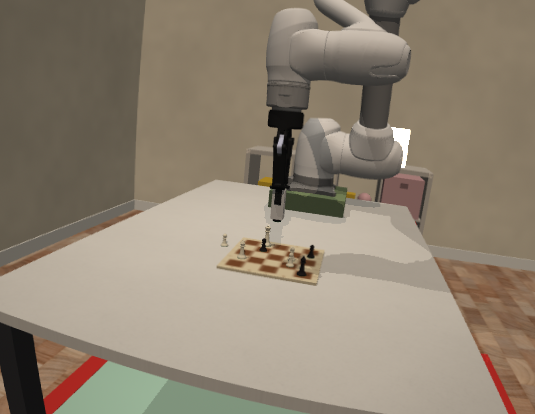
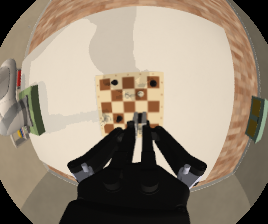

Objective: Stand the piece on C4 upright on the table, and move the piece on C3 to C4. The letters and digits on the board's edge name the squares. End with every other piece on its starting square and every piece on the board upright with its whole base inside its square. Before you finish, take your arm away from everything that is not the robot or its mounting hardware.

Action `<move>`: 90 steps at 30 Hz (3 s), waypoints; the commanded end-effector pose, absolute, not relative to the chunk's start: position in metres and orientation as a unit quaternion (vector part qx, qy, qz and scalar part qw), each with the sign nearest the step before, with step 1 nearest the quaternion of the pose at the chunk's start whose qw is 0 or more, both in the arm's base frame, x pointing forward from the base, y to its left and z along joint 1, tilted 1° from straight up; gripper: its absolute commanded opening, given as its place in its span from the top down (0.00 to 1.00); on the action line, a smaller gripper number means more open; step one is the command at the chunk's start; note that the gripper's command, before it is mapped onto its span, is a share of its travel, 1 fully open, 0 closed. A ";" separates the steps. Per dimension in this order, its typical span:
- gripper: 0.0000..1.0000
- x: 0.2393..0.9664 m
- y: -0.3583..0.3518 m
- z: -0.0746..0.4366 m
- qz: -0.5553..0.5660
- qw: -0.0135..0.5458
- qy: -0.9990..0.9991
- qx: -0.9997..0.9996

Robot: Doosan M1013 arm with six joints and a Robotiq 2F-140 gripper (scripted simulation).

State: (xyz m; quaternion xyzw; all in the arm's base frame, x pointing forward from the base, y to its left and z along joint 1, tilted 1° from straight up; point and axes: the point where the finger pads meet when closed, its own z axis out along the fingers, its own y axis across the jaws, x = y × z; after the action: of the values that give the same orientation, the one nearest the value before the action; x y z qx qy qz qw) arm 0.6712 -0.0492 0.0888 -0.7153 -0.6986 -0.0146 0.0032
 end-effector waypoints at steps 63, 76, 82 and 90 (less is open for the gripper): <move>1.00 0.672 -0.048 -0.007 -0.007 0.000 -0.689 -0.725; 1.00 0.672 -0.048 -0.007 -0.007 0.000 -0.689 -0.725; 1.00 0.672 -0.048 -0.007 -0.007 0.000 -0.689 -0.725; 1.00 0.672 -0.048 -0.009 -0.007 0.000 -0.689 -0.725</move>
State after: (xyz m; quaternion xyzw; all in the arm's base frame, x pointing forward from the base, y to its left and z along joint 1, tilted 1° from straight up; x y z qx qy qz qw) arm 0.6725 -0.0480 -0.0080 -0.7247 -0.6890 -0.0065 -0.0001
